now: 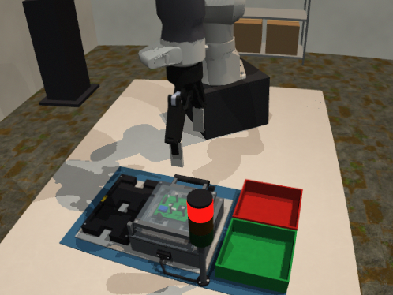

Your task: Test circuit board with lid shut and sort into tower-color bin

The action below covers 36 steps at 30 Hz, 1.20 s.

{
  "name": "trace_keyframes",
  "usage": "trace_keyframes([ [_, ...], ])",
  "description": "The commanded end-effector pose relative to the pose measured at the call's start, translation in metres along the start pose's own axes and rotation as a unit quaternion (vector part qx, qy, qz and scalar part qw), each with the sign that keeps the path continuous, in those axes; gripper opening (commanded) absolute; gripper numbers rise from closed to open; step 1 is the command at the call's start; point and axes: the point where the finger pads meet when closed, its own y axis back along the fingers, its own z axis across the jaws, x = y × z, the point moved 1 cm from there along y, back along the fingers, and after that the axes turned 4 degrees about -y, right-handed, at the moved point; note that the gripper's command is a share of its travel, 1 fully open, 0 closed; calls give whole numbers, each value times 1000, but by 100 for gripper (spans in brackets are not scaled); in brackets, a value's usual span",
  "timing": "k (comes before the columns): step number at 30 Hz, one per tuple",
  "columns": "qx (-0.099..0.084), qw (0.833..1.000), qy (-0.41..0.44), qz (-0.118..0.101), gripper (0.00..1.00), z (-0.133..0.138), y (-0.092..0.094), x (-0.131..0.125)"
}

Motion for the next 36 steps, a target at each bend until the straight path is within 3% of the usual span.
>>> trace_keyframes([
  [1, -2, 1000, 3, 0, 100, 2, 0, 0],
  [10, -2, 1000, 3, 0, 100, 2, 0, 0],
  [11, -2, 1000, 3, 0, 0, 2, 0, 0],
  [36, -2, 1000, 3, 0, 0, 2, 0, 0],
])
